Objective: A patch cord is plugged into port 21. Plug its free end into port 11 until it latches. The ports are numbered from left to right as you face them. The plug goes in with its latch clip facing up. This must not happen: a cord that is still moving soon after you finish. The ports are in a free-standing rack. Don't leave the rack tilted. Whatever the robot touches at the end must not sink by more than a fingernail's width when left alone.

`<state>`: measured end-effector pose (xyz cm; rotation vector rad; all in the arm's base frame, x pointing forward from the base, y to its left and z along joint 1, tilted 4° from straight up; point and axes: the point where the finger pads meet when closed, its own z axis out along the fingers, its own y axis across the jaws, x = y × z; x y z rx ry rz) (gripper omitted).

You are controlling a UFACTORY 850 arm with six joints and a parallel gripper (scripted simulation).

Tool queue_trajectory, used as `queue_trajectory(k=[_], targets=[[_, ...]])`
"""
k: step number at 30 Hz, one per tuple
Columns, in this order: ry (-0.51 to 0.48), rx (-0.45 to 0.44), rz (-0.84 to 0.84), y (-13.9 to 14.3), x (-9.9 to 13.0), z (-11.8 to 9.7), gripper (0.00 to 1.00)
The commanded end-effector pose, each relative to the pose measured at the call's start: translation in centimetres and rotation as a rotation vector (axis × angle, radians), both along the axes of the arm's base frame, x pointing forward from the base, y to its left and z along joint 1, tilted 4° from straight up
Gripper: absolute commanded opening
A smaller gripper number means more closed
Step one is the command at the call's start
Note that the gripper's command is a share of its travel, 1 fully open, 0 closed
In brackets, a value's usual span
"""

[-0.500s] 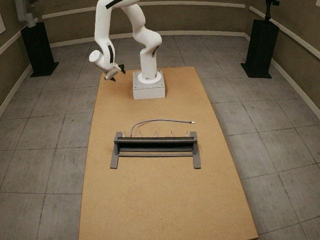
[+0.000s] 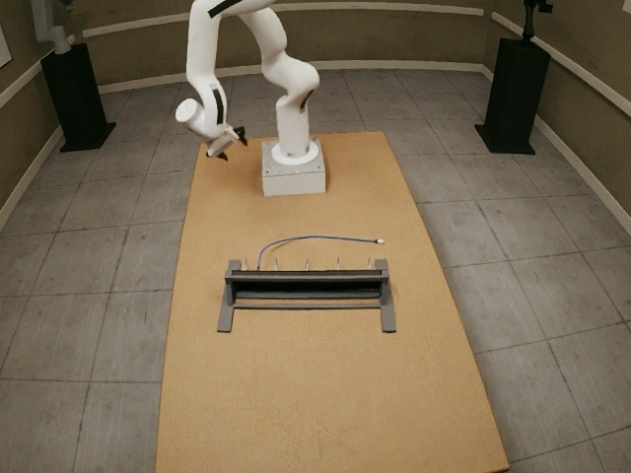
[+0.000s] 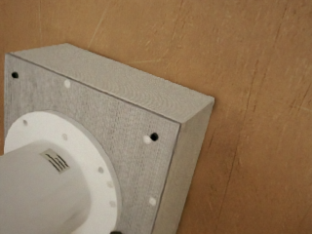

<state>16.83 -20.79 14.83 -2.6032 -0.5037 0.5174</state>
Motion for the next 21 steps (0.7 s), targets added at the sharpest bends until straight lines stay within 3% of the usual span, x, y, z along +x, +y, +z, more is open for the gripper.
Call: queue_trajectory(k=[1, 6, 10, 17, 19, 20, 21], targets=[[-0.001, -0.001, 0.000, 0.0, 0.0, 0.0, 1.00], [-0.004, -0.012, 0.018, 0.0, 0.8, -0.2, 1.00], [-0.027, -0.066, 0.109, 0.8, 4.5, -1.5, 1.00], [-0.063, -0.122, 0.211, 2.5, 8.8, -2.9, 1.00], [-0.063, -0.122, 0.211, 2.5, 8.8, -2.9, 1.00], [-0.082, -0.143, 0.254, 3.5, 10.7, -3.5, 1.00], [-0.087, -0.149, 0.265, 3.7, 11.1, -3.7, 1.00]])
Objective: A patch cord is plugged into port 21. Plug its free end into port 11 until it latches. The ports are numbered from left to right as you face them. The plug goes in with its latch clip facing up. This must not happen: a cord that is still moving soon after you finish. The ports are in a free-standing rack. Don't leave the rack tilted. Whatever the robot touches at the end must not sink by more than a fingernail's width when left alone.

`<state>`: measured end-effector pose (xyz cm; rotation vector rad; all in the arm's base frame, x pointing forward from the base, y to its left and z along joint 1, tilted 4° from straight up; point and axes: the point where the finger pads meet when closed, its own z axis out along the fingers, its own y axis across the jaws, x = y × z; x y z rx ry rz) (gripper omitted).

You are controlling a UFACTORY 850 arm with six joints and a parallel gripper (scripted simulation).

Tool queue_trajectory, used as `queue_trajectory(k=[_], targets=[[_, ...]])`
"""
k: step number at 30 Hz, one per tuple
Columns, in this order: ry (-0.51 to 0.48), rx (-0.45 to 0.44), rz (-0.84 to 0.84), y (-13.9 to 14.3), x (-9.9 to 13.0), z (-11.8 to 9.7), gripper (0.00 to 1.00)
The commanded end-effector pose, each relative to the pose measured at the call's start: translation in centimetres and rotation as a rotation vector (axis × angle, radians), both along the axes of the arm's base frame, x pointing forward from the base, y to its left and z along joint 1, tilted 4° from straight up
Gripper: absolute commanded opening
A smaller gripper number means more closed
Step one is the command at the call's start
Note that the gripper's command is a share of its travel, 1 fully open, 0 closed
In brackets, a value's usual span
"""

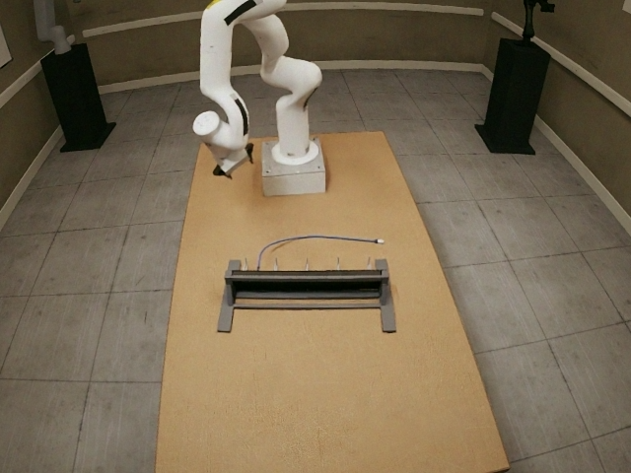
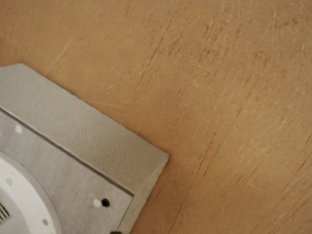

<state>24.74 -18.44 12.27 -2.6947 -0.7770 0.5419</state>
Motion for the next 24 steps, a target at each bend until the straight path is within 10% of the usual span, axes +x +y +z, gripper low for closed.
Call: queue_trajectory(k=[1, 24], targets=[[-0.030, -0.044, 0.079, 1.6, 3.6, -1.3, 1.00], [-0.200, -0.130, 0.374, 13.5, 14.8, -5.4, 1.00]])
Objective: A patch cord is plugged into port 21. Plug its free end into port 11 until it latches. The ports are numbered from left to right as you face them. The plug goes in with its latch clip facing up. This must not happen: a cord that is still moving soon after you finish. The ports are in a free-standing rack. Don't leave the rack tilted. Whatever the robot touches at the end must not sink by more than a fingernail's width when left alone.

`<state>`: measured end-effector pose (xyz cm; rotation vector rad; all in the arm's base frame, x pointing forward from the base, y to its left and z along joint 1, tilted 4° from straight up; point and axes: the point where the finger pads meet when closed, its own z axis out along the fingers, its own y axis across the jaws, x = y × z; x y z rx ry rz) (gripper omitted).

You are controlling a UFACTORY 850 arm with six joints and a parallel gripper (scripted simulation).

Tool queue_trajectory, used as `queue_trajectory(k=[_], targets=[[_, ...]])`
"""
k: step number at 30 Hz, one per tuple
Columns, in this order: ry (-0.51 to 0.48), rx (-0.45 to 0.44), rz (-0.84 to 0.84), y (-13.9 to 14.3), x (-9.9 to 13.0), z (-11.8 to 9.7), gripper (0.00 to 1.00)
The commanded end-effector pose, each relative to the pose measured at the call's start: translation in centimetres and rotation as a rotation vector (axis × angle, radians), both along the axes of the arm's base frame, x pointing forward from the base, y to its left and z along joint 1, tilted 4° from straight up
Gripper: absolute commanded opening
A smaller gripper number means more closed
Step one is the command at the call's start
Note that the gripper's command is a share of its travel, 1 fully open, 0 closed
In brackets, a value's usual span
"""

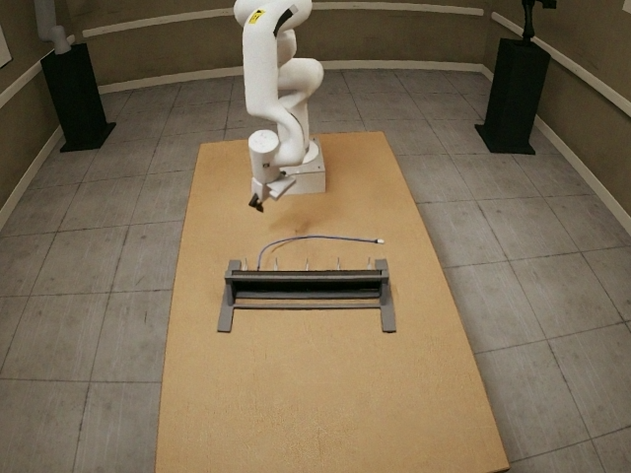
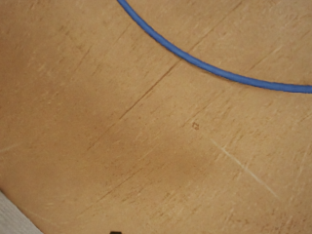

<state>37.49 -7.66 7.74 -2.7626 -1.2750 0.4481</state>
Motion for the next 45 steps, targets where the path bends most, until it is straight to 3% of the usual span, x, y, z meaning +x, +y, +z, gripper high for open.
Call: queue_trajectory(k=[1, 6, 8, 9, 23, 25, 26, 40, 42, 45], targets=[[-0.041, -0.013, 0.066, 3.3, 2.4, -1.0, 1.00], [-0.079, -0.015, 0.127, 6.8, 4.0, -1.8, 1.00], [-0.079, -0.015, 0.127, 6.8, 4.0, -1.8, 1.00], [-0.101, -0.014, 0.162, 8.9, 4.8, -2.3, 1.00], [-0.195, 0.009, 0.314, 19.0, 6.9, -4.3, 1.00], [-0.195, 0.009, 0.314, 19.0, 6.9, -4.3, 1.00], [-0.214, 0.018, 0.346, 21.3, 7.0, -4.7, 1.00], [-0.291, 0.073, 0.485, 31.8, 5.9, -6.5, 1.00], [-0.291, 0.073, 0.485, 31.8, 5.9, -6.5, 1.00], [-0.313, 0.096, 0.528, 35.1, 5.1, -7.1, 1.00]])
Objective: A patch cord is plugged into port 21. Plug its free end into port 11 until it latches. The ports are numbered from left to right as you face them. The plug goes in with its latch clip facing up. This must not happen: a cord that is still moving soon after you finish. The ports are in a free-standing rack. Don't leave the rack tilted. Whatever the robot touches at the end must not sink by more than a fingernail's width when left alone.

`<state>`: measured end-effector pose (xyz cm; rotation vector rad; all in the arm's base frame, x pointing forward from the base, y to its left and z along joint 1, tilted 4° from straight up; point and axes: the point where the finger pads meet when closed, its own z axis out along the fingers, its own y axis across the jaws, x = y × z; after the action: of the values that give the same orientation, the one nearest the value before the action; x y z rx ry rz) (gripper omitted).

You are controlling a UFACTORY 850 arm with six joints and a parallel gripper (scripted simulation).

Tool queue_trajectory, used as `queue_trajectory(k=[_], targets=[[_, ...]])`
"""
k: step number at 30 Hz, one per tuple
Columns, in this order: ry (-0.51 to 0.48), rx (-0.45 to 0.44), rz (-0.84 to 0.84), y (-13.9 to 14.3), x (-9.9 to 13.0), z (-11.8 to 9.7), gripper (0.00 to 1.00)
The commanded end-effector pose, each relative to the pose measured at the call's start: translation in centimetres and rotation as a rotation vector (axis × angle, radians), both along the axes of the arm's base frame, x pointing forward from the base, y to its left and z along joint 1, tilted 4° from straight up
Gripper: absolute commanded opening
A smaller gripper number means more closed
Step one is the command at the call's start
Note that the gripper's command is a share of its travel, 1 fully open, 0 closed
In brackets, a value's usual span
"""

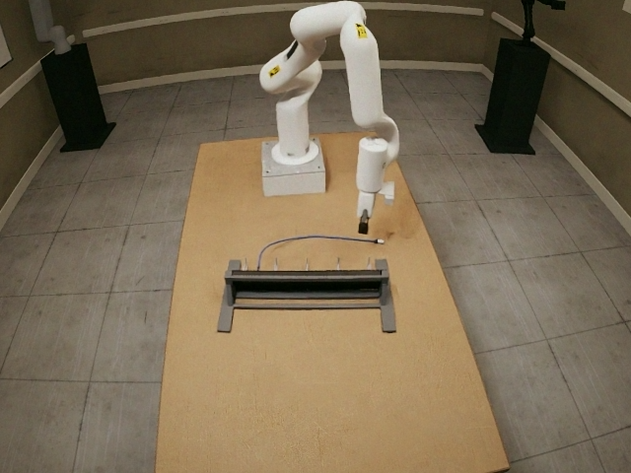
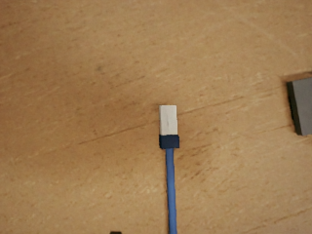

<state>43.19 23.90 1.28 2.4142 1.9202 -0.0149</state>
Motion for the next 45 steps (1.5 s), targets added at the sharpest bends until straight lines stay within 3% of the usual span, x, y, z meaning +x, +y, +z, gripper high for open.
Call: queue_trajectory(k=[1, 8, 9, 45], targets=[[-0.024, 0.022, 0.052, 4.06, -0.80, -0.68, 1.00], [-0.026, 0.024, 0.056, 4.36, -0.90, -0.73, 1.00], [-0.026, 0.024, 0.056, 4.36, -0.90, -0.73, 0.00], [-0.031, 0.035, 0.042, 4.52, -0.94, -0.74, 0.00]])
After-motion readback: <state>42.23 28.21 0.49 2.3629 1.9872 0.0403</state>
